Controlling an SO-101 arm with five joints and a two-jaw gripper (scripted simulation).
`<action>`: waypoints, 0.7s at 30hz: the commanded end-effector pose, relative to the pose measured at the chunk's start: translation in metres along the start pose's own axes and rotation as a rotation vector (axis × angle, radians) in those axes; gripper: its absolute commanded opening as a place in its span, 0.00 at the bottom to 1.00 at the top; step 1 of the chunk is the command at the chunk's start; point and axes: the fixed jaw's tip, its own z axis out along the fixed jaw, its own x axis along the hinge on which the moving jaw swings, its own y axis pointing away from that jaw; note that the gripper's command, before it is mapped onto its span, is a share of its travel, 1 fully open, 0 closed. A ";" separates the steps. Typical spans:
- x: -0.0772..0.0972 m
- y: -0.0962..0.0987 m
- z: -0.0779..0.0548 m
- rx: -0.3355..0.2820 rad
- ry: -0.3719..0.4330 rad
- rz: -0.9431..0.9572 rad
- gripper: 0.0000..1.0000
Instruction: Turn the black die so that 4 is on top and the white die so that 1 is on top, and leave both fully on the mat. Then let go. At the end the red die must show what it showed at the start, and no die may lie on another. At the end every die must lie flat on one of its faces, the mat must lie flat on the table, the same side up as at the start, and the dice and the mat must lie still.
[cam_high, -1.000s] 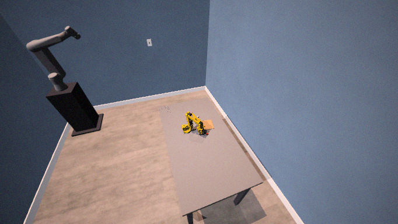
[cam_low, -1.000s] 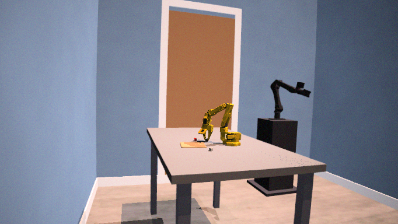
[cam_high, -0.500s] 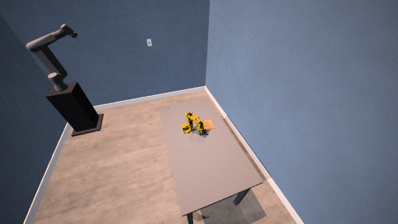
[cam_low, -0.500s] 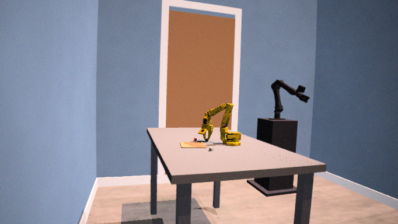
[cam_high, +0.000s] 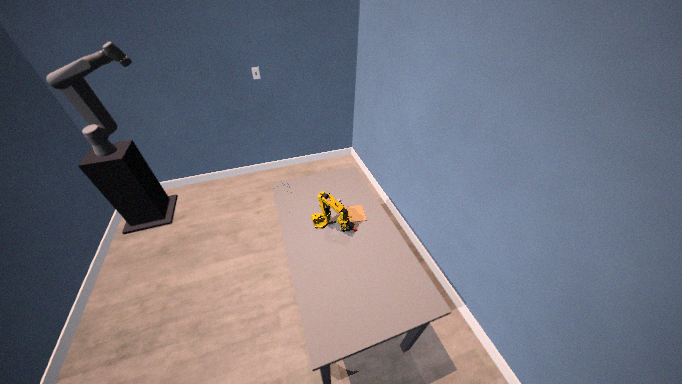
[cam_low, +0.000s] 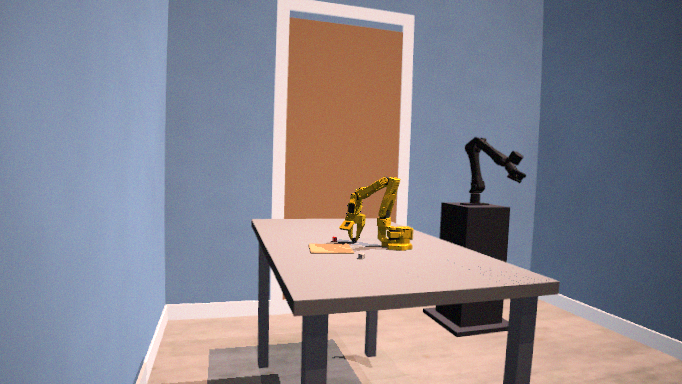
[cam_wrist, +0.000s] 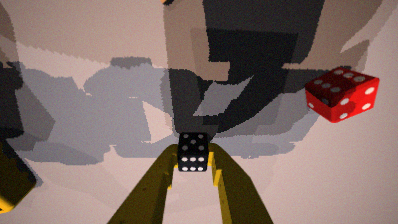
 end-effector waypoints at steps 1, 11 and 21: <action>0.001 -0.002 -0.001 0.014 -0.001 0.002 0.08; 0.001 -0.002 -0.001 0.014 -0.001 0.002 0.12; 0.001 -0.002 -0.001 0.014 -0.001 0.002 0.21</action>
